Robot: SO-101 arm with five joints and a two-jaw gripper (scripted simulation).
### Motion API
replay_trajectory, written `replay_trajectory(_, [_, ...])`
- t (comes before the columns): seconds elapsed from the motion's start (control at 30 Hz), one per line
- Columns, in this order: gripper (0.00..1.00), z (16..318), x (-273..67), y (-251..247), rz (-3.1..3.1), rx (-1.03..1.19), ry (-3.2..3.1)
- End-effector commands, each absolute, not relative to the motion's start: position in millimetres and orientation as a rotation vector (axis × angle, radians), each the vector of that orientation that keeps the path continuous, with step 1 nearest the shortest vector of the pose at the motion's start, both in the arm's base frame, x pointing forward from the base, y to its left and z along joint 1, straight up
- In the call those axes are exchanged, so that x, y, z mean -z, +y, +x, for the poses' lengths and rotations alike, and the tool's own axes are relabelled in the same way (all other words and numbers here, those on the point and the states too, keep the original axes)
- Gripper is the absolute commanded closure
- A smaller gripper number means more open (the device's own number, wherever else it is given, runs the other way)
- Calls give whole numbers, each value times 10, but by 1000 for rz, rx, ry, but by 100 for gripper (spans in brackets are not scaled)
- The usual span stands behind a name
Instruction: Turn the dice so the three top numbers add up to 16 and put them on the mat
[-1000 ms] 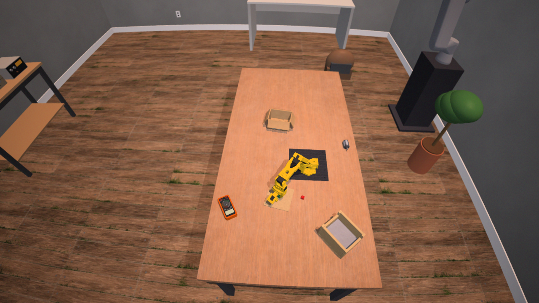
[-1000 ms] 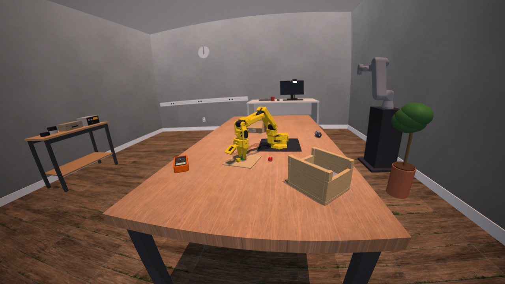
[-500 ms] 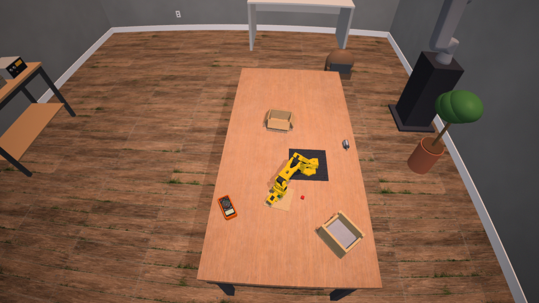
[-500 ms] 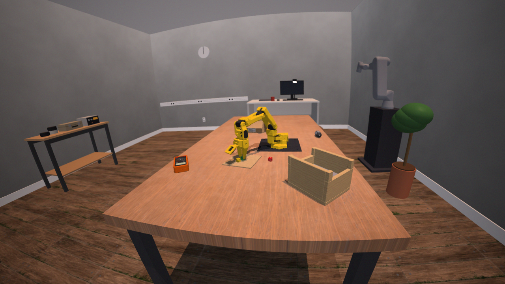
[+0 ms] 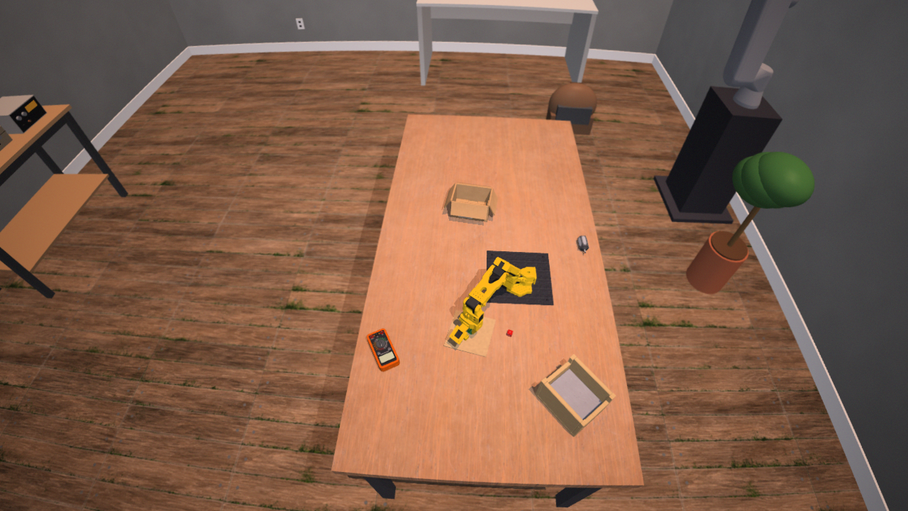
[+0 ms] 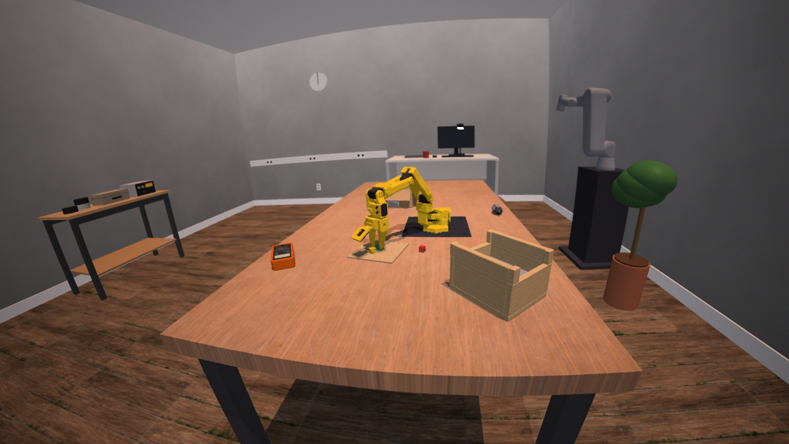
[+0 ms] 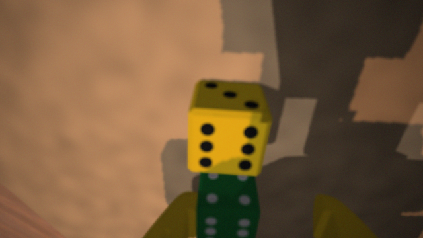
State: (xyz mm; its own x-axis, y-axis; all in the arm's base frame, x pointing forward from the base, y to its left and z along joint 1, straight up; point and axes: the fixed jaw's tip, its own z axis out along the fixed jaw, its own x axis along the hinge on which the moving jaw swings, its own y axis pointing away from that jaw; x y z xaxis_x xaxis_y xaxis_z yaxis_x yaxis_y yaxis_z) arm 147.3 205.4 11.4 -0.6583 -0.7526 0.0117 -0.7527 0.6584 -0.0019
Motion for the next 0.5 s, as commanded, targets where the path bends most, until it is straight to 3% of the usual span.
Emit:
replay_trajectory(0.0, [76,1431,-41,2029,1284,-32,-2826])
replay_trajectory(0.47, [73,1433,-53,2031,1284,-31,-2827])
